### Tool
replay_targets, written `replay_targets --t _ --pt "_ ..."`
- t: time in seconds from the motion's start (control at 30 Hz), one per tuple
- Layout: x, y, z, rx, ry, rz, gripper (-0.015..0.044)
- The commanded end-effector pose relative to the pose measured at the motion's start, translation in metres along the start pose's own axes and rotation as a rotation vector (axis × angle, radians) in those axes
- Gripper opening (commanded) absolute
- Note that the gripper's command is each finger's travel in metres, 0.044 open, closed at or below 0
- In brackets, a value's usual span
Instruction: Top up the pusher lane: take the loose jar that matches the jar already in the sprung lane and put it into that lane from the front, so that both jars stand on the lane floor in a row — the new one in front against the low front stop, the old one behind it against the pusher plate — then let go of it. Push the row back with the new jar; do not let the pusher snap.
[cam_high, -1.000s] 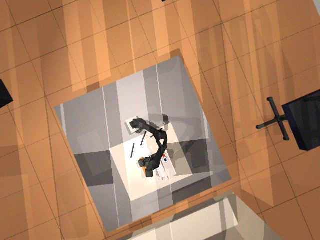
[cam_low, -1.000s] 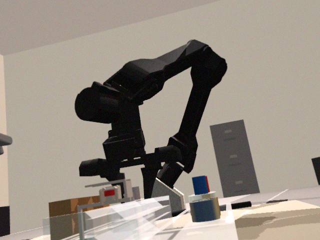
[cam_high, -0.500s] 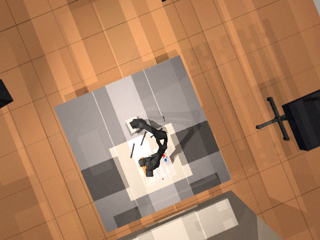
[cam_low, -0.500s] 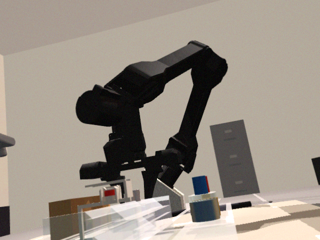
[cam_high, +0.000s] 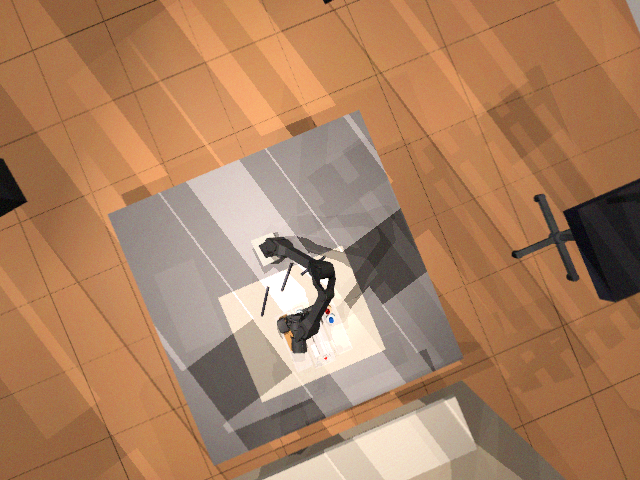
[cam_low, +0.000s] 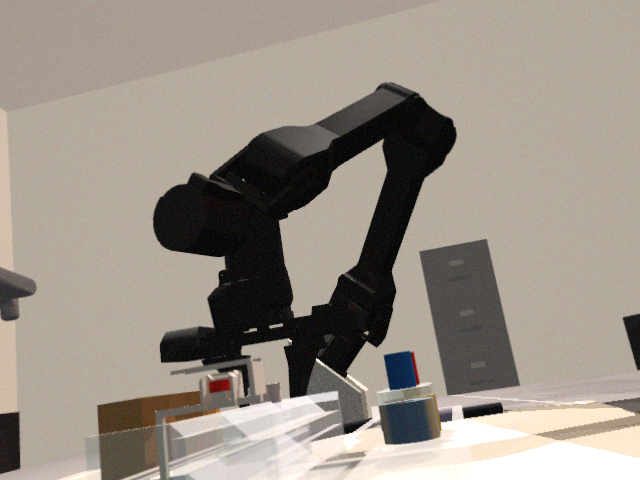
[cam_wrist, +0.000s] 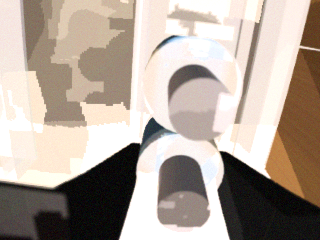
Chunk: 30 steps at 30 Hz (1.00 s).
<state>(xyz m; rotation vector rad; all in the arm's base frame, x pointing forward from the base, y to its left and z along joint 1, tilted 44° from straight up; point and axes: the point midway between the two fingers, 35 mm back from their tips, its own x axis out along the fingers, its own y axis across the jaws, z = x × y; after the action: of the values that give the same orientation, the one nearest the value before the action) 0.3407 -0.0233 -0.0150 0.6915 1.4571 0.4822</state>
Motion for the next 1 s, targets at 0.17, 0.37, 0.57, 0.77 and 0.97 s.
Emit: replay_targets --t 0.17,0.37,0.57,0.77,0.97 --pt "-0.0001 0.0010 0.0011 -0.004 -0.011 0.005 0.0000" --pt "0.0000 0.0009 0.0001 -0.004 -0.011 0.005 0.0000" --pt "0.0000 0.0009 -0.0009 -0.004 -0.011 0.005 0.0000" --pt "0.0000 0.0009 -0.0019 -0.004 -0.011 0.005 0.0000" --pt "0.0000 0.0009 -0.0029 -0.004 -0.011 0.005 0.0000"
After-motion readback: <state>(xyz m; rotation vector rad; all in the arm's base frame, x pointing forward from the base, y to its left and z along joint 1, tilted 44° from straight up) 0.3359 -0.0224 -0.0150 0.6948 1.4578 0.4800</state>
